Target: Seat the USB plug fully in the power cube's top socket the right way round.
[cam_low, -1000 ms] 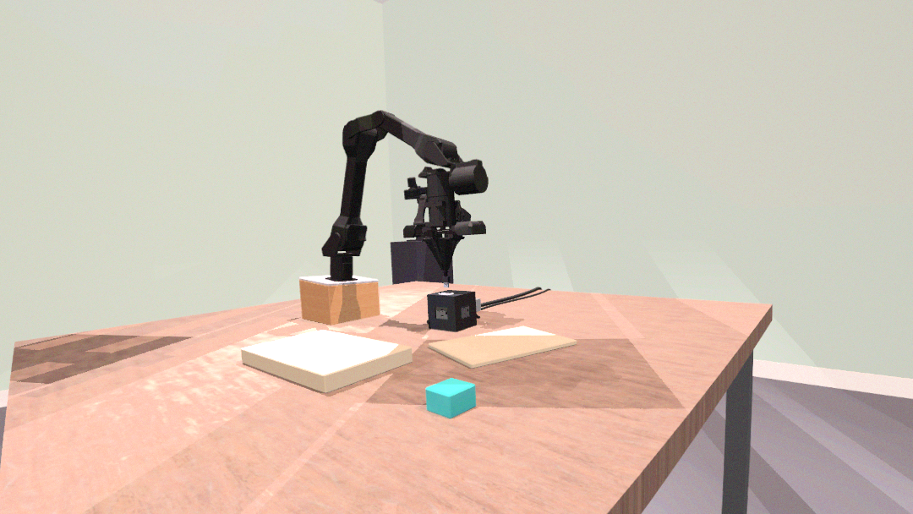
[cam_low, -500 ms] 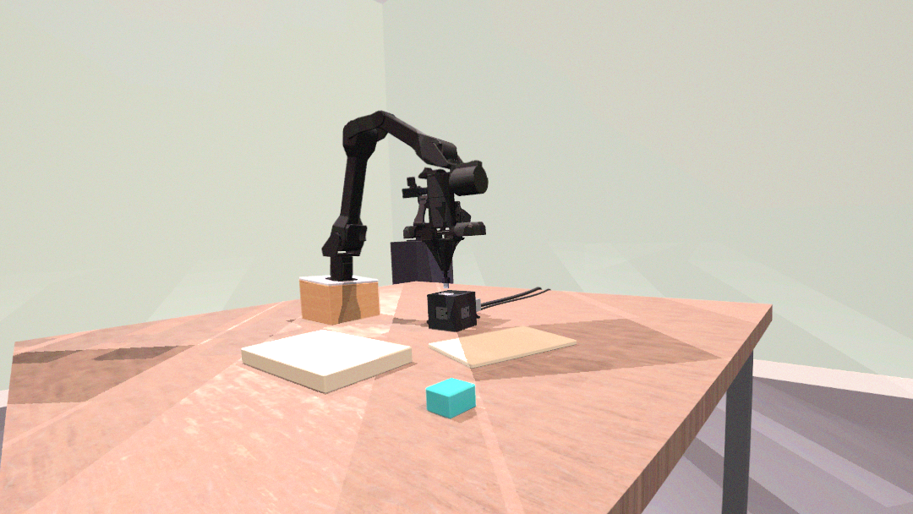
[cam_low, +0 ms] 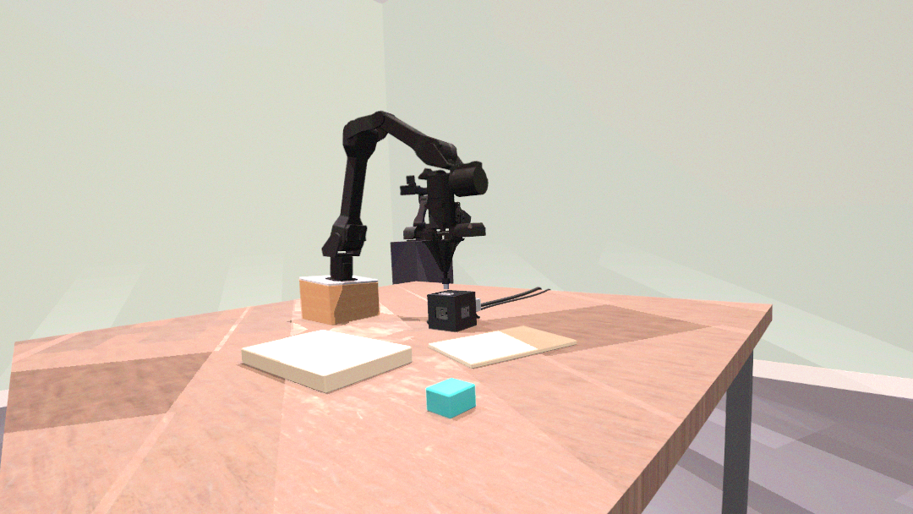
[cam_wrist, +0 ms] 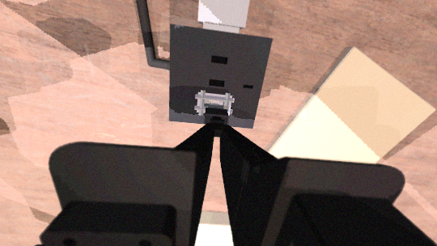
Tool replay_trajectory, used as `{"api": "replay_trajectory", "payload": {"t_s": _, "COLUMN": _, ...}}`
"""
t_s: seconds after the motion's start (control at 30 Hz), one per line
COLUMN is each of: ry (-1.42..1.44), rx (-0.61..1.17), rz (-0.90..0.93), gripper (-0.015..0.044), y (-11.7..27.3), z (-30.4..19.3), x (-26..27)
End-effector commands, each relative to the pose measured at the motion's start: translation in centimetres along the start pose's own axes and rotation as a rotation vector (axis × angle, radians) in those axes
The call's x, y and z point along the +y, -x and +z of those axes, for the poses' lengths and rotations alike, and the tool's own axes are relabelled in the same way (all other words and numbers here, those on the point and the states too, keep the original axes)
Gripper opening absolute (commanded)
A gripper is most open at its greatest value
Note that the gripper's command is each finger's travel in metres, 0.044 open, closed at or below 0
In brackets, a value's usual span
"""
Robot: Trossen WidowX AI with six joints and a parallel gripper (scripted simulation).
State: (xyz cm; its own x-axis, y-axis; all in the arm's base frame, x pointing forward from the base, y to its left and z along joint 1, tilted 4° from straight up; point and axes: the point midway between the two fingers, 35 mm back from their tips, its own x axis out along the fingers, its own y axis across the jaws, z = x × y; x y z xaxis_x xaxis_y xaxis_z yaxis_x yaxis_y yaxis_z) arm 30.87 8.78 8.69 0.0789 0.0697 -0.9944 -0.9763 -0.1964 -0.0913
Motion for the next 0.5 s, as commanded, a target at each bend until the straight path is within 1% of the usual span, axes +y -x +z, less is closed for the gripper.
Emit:
{"api": "replay_trajectory", "payload": {"t_s": 0.0, "ry": -0.006, "rx": 0.0, "rz": 0.003, "gripper": 0.0, "y": -0.19, "z": -0.02, "x": 0.04}}
{"api": "replay_trajectory", "payload": {"t_s": 0.47, "ry": -0.008, "rx": 0.0, "rz": 0.003, "gripper": 0.0, "y": -0.36, "z": -0.03, "x": 0.05}}
